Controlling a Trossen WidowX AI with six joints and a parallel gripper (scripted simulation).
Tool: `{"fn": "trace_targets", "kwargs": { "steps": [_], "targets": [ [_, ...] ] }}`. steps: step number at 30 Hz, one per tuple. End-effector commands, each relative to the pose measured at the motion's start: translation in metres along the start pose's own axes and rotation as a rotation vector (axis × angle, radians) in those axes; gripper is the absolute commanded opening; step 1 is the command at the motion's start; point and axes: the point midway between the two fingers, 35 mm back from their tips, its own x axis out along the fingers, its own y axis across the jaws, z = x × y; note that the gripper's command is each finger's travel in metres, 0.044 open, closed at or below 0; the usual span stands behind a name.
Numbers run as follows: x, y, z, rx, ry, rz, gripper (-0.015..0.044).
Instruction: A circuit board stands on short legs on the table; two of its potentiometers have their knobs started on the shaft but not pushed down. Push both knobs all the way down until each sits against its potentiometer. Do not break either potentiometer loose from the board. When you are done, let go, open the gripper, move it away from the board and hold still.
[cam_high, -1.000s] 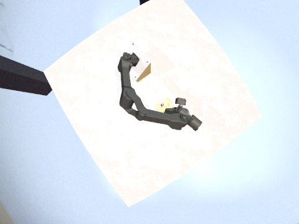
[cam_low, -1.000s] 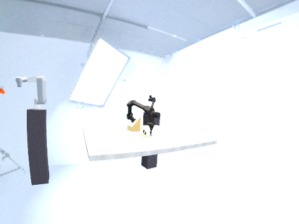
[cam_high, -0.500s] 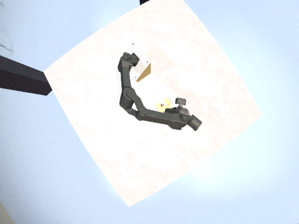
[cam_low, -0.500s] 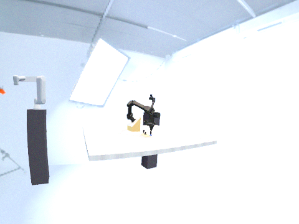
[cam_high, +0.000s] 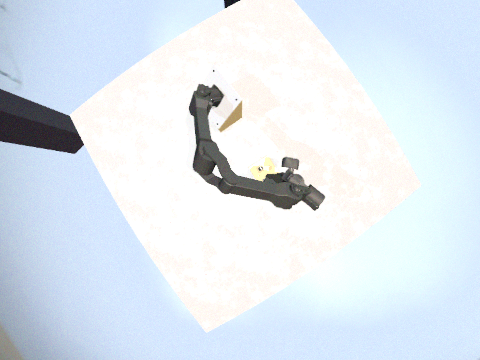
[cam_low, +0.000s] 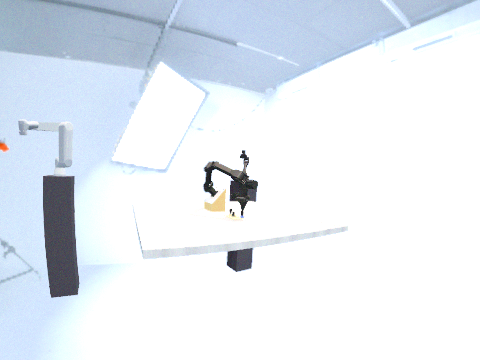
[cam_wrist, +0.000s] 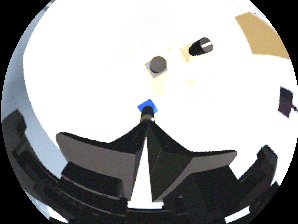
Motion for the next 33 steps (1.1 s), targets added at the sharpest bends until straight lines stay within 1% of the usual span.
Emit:
{"fn": "trace_targets", "kwargs": {
  "steps": [1, 16, 17, 26, 33],
  "targets": [
    [0.002, 0.002, 0.000, 0.020, -0.010, -0.007, 0.0000],
    [-0.019, 0.002, 0.000, 0.020, -0.010, -0.008, 0.0000],
    [-0.012, 0.002, 0.002, 0.015, -0.017, -0.007, 0.0026],
    [-0.015, -0.002, 0.006, 0.015, -0.016, -0.007, 0.0263],
    [-0.035, -0.042, 0.053, 0.013, -0.012, -0.011, 0.0440]
  ]
}}
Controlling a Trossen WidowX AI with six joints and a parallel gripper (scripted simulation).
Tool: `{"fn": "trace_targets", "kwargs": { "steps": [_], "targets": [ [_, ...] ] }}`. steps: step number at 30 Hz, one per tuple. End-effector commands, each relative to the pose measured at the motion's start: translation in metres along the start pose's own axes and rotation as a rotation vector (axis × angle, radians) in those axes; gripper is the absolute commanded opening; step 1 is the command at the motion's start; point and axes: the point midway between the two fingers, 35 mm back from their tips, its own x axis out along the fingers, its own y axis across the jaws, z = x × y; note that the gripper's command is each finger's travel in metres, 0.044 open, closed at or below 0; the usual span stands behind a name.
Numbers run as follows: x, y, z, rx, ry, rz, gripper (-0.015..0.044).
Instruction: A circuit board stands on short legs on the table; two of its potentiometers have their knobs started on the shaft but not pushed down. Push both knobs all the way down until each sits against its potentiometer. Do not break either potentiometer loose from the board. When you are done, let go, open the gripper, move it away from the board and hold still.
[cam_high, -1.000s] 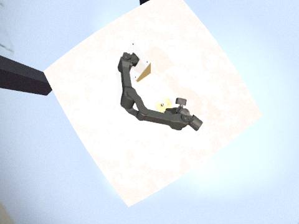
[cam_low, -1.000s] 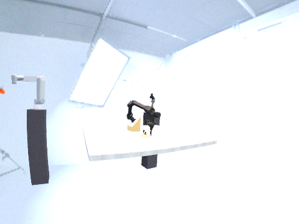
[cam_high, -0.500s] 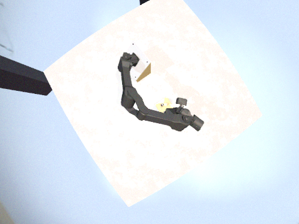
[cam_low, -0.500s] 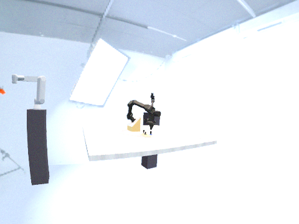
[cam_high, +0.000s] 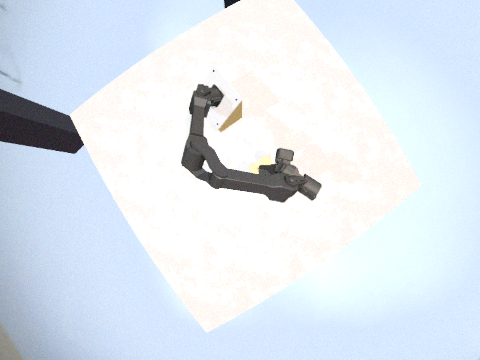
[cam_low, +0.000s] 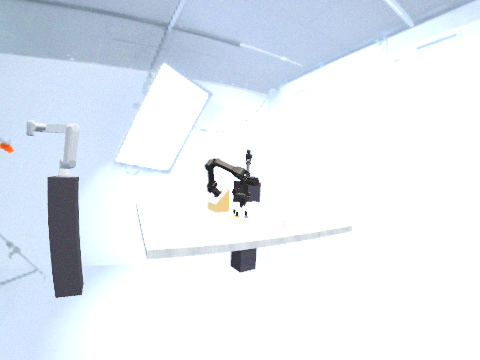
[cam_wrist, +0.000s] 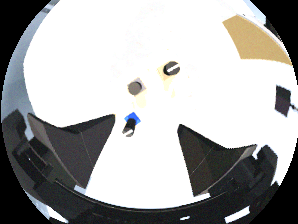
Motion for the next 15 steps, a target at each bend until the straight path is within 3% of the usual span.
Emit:
{"fn": "trace_targets", "kwargs": {
  "steps": [1, 11, 15],
  "targets": [
    [-0.011, -0.026, 0.030, 0.000, 0.009, -0.002, 0.0440],
    [-0.011, -0.089, 0.117, -0.002, 0.006, -0.003, 0.0440],
    [-0.010, -0.094, 0.123, -0.002, 0.006, -0.003, 0.0440]
  ]
}}
